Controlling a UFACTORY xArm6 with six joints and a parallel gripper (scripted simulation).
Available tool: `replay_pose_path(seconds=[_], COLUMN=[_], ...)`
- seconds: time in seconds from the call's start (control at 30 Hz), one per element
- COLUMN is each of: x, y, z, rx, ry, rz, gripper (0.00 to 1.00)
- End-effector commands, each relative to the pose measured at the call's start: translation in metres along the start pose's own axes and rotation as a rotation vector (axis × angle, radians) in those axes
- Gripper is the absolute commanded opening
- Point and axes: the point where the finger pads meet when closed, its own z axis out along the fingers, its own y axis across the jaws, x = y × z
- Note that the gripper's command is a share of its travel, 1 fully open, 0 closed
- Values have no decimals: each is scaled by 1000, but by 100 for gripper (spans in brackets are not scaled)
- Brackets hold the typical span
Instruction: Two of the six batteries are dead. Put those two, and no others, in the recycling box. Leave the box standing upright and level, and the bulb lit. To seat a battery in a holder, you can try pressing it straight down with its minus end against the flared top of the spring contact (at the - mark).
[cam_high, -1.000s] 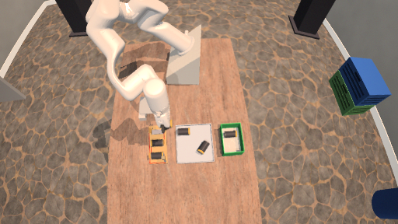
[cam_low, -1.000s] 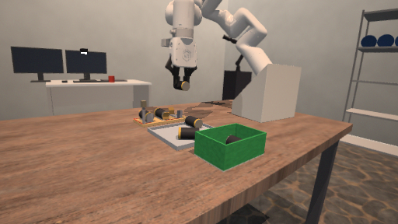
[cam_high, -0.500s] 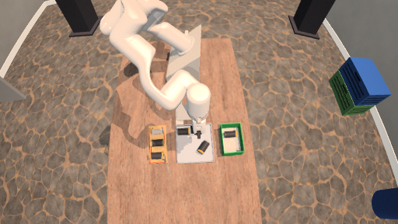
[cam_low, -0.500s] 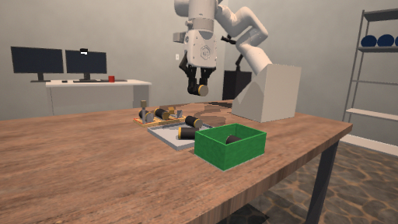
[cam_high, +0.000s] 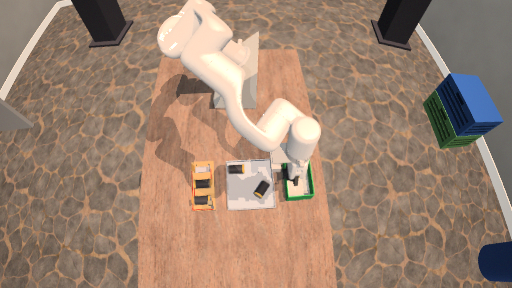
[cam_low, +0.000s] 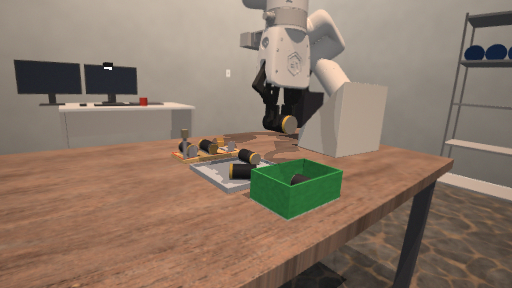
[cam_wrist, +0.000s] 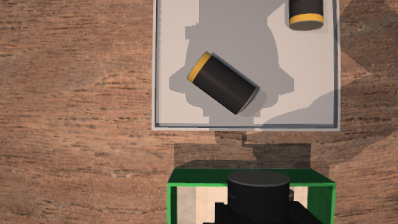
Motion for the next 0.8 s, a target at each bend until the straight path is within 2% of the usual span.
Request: replay_pose_path(seconds=[0.0,0.27,0.77], x=[-30,-46,-47], y=[-13,-17,-18], z=[0,0,0], rx=[-16,-16,-16], ry=[13,13,13], rz=[0,0,0], gripper=[28,28,28])
